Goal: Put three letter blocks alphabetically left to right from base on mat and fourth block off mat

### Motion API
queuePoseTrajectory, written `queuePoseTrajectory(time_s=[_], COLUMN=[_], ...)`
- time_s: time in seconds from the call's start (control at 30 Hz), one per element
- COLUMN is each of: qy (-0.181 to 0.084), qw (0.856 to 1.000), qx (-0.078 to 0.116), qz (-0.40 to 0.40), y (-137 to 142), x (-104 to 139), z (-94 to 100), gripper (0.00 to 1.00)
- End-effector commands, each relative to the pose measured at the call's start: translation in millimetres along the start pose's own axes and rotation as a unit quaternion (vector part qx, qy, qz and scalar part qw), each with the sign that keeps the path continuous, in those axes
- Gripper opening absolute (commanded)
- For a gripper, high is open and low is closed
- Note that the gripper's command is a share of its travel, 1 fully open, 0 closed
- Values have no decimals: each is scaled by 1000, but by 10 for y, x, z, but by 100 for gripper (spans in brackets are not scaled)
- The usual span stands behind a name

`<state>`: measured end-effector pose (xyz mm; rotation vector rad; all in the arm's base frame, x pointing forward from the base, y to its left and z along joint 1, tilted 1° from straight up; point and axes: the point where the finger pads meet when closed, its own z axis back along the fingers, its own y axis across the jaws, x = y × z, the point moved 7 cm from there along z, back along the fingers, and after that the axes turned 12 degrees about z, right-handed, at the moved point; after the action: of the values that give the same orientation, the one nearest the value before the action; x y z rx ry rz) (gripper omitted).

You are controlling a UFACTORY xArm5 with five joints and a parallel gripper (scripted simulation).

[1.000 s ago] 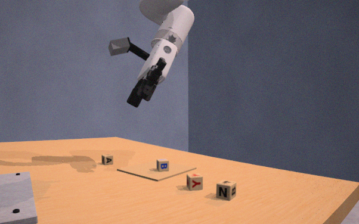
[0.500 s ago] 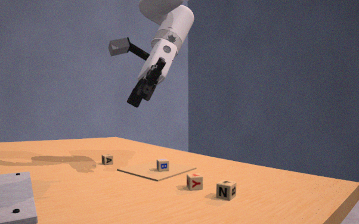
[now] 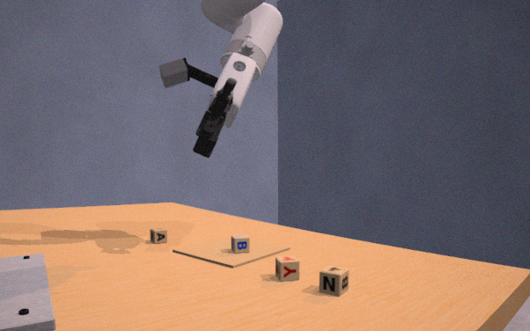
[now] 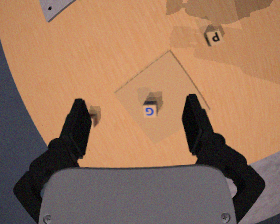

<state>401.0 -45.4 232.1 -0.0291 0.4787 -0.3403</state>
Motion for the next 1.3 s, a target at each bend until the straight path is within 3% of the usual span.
queuePoseTrajectory(time_s=[0.0, 0.17, 0.43, 0.67, 0.73, 0.8, 1.0, 1.23, 1.27], qy=[-14, -22, -43, -57, -57, -63, -72, -79, -79], qw=[998, 994, 970, 939, 939, 920, 885, 832, 832], qx=[3, 6, 18, 31, 31, 39, 54, 74, 74], qz=[-68, -111, -240, -336, -336, -385, -458, -544, -544], y=[19, 31, 68, 95, 95, 109, 131, 158, 158], x=[-22, -37, -84, -121, -121, -141, -174, -215, -215], z=[54, 80, 158, 218, 218, 249, 296, 355, 355], gripper=[100, 100, 100, 100, 100, 100, 100, 100, 100])
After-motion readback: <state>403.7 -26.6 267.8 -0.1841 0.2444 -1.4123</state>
